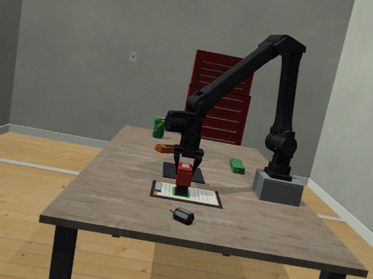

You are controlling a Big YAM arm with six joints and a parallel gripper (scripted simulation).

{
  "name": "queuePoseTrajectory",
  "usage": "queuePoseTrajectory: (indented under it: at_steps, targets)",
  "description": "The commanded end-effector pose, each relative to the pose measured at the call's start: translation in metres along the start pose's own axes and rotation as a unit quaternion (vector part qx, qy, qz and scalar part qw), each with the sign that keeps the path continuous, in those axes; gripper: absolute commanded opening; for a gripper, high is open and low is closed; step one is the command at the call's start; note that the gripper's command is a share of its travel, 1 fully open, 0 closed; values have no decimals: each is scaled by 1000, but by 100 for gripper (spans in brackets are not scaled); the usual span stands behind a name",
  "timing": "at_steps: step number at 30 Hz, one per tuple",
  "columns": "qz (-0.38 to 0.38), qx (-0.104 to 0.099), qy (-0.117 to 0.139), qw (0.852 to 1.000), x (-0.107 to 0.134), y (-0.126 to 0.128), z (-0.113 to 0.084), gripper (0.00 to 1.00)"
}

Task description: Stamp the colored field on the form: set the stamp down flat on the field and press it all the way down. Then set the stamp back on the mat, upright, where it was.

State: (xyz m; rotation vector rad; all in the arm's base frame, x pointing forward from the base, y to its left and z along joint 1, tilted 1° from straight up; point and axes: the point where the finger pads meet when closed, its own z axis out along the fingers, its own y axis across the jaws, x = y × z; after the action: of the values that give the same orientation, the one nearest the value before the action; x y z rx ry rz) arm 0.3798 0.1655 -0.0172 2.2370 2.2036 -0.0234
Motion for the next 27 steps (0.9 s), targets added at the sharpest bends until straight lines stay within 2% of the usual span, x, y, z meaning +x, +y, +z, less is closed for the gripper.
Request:
queuePoseTrajectory:
  at_steps: [1, 20, 27]
  targets:
    - [-3, 2, 0, 1000, -3, 1, 7, 33]
    - [-2, -3, 2, 1000, -4, 1, 4, 33]
    - [-2, 2, -1, 1000, -5, -1, 13, 33]
